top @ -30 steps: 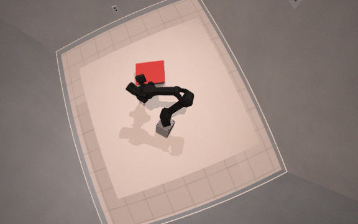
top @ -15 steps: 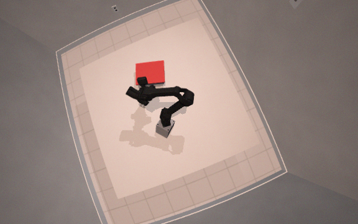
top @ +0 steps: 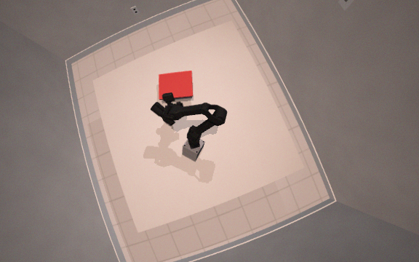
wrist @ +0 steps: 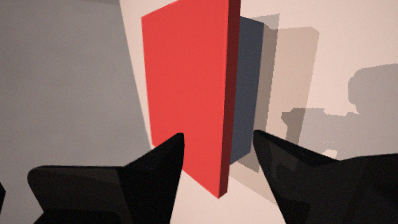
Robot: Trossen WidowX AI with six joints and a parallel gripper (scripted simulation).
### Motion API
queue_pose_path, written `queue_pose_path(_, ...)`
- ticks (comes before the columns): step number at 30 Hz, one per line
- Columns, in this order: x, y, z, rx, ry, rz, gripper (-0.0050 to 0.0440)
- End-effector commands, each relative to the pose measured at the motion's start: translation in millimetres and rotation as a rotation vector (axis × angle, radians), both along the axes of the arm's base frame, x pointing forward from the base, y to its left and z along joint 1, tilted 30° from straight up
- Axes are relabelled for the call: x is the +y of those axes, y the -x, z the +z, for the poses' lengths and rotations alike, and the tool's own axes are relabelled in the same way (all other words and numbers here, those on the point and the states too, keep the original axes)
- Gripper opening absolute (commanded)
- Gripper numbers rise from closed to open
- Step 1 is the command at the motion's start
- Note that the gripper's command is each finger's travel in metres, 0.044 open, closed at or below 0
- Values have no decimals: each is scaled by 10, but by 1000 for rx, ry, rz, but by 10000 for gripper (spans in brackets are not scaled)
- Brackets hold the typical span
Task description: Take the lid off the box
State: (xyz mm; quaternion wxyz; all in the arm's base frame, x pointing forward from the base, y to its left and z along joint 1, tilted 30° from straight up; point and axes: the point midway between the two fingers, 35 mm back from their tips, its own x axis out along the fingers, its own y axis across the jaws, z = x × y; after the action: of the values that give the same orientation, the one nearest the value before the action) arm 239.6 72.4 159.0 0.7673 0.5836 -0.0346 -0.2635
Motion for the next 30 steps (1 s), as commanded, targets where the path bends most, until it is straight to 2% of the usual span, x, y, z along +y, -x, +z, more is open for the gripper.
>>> queue_pose_path(1,-55,-30,-108,2,8,14,235)
queue_pose_path(9,-69,-90,-127,-48,-39,16,235)
queue_pose_path(30,-122,-280,-203,-32,-49,10,235)
